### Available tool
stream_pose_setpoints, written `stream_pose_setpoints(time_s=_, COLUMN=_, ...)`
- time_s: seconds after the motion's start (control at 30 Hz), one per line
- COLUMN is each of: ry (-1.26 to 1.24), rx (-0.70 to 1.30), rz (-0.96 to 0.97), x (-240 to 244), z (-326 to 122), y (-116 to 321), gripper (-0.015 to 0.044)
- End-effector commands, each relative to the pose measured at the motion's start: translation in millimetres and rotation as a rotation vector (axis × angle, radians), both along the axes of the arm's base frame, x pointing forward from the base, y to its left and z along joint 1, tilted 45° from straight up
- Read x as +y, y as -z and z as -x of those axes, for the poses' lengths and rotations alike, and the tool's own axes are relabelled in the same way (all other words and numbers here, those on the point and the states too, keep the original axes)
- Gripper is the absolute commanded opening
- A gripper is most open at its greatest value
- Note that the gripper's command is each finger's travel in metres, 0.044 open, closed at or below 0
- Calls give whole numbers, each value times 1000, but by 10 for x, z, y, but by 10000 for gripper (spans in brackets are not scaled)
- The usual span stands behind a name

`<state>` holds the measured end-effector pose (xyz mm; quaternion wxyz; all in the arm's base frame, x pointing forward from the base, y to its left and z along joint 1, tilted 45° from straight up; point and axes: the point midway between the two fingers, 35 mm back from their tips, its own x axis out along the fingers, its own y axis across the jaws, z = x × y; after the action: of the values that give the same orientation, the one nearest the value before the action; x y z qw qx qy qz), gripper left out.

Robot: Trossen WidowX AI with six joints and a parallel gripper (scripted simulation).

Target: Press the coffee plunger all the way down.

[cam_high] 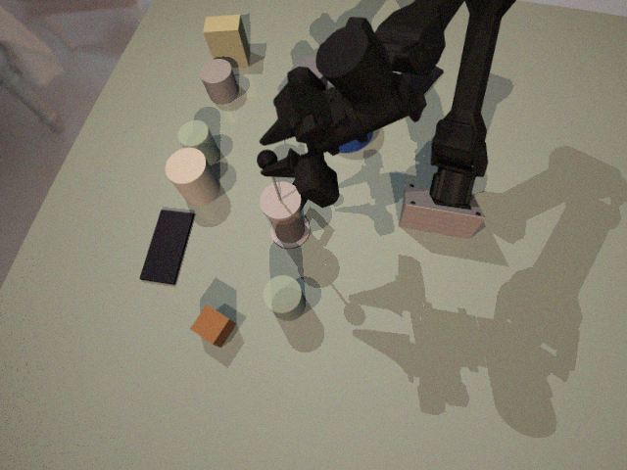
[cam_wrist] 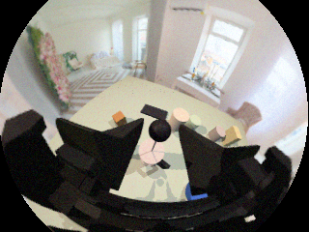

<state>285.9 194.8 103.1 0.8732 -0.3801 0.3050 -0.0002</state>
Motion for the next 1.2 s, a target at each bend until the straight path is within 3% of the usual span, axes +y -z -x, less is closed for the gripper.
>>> stream_pose_setpoints(time_s=0.0, ry=-3, rx=7, rz=6, x=-4, z=4, y=25, gripper=125)
stream_pose_setpoints(time_s=1.17, ry=-2, rx=10, rz=5, x=-225, z=-28, y=320, gripper=114)
